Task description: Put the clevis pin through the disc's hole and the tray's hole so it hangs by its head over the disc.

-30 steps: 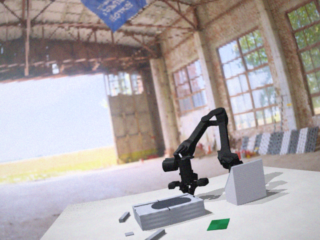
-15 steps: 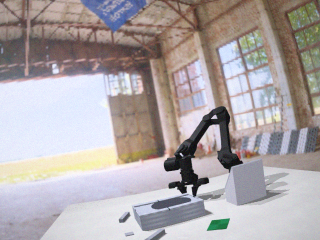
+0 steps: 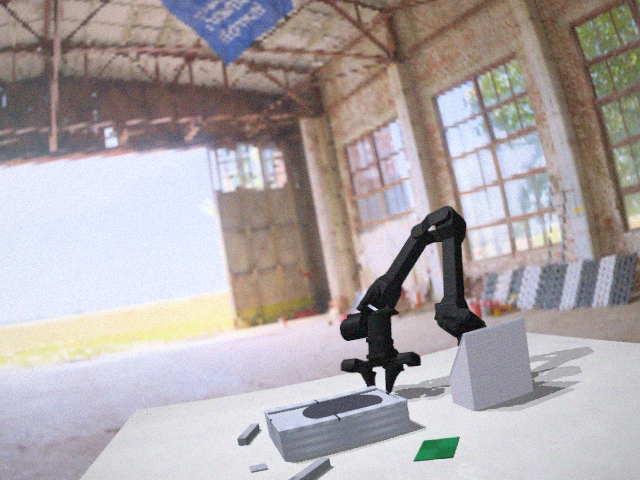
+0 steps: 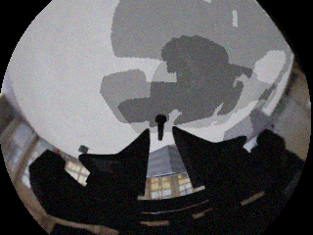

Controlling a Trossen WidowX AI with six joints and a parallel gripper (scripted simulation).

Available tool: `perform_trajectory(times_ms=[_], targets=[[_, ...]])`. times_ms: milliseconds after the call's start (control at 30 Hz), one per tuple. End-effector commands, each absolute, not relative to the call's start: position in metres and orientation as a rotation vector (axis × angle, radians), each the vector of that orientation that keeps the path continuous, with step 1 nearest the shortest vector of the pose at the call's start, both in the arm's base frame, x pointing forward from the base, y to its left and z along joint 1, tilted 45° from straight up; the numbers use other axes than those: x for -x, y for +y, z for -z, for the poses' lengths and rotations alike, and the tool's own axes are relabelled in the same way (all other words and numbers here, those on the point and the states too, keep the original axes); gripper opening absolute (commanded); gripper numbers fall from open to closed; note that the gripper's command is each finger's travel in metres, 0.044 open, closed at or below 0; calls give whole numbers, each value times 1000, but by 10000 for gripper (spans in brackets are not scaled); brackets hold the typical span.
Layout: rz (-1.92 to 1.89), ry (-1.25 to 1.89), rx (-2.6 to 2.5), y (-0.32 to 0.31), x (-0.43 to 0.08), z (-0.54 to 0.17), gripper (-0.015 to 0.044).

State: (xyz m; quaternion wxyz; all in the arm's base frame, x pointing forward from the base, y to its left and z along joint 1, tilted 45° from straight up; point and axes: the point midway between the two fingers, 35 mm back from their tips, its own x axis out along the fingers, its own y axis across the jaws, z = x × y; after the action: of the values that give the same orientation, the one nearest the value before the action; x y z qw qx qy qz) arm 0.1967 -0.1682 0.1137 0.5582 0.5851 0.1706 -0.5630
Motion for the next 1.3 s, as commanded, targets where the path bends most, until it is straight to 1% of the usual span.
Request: perform_trajectory(times_ms=[0, 533, 700, 867, 1267], targets=[[1322, 408, -1381, -169, -197, -112, 160], [1322, 408, -1380, -174, -198, -108, 160], [1322, 408, -1380, -174, -198, -108, 29], [1322, 408, -1380, -174, -198, -108, 0], [1323, 405, -1383, -166, -197, -116, 0]])
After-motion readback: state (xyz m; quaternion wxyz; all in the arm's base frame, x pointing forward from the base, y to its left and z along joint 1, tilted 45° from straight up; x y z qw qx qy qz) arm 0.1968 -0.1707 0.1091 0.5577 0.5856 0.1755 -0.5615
